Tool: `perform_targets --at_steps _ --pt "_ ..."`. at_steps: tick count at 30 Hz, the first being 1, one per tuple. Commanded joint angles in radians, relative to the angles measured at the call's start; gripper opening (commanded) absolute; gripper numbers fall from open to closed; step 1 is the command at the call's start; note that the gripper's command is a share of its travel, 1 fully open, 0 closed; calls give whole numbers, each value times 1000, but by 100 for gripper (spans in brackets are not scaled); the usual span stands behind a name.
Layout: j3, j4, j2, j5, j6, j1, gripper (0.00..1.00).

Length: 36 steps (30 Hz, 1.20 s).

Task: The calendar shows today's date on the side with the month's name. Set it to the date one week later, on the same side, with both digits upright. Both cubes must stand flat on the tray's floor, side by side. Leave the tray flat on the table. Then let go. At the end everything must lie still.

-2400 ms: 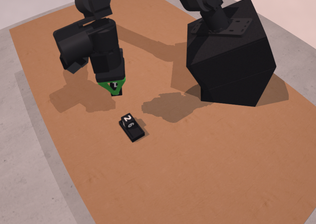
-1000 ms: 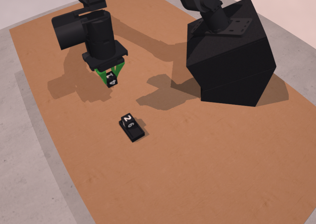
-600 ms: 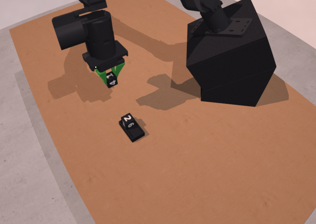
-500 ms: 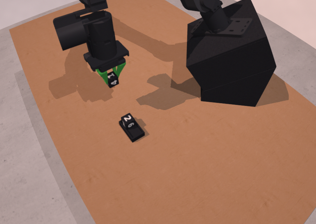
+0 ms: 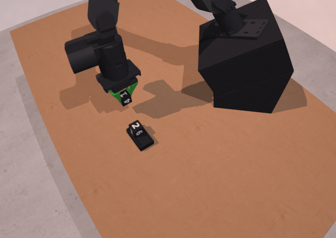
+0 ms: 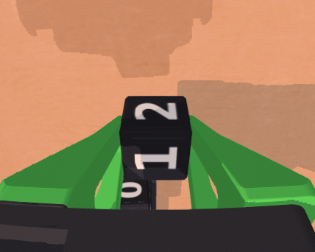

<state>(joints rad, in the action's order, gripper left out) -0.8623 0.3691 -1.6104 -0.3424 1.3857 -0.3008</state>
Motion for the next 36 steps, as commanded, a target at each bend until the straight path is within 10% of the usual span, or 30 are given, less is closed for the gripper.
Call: perform_targets --at_steps 1,11,36 --pt "5 -77 -11 7 -25 -7 26" --pt "-28 -201 -128 21 -58 -32 26" --pt "1 -207 -119 16 -60 -35 26"
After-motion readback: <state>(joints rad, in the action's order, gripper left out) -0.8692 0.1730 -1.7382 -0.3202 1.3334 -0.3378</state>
